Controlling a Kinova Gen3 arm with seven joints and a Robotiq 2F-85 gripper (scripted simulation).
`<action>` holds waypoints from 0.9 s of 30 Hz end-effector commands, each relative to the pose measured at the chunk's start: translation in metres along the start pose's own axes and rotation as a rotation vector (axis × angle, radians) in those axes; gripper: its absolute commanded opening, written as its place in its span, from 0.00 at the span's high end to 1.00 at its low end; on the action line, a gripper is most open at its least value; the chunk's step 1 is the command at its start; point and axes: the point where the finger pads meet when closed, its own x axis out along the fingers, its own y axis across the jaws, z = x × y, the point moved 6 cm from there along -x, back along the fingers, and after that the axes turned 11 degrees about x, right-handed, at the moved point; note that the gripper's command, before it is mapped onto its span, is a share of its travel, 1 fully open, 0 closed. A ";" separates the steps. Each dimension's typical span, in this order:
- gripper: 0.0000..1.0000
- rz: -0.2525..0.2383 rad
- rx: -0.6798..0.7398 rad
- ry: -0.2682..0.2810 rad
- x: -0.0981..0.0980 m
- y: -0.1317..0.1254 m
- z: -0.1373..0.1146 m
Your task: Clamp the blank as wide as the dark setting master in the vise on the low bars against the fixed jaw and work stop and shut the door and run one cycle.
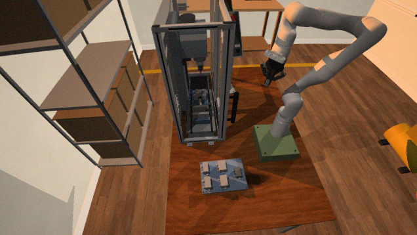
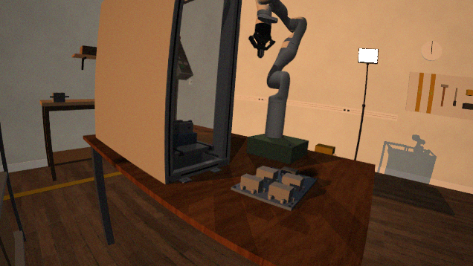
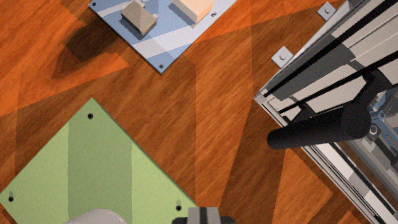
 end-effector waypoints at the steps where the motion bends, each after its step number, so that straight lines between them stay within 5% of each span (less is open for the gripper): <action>1: 0.90 0.000 -0.011 -0.013 0.001 0.000 -0.006; 7: 0.90 0.000 -0.011 -0.013 0.001 0.000 -0.006; 12: 0.90 -0.043 -0.202 -0.133 0.012 -0.018 -0.058; 24: 0.90 -0.043 -0.202 -0.133 0.012 -0.018 -0.058; 27: 0.90 -0.049 -0.228 -0.149 0.018 -0.029 -0.084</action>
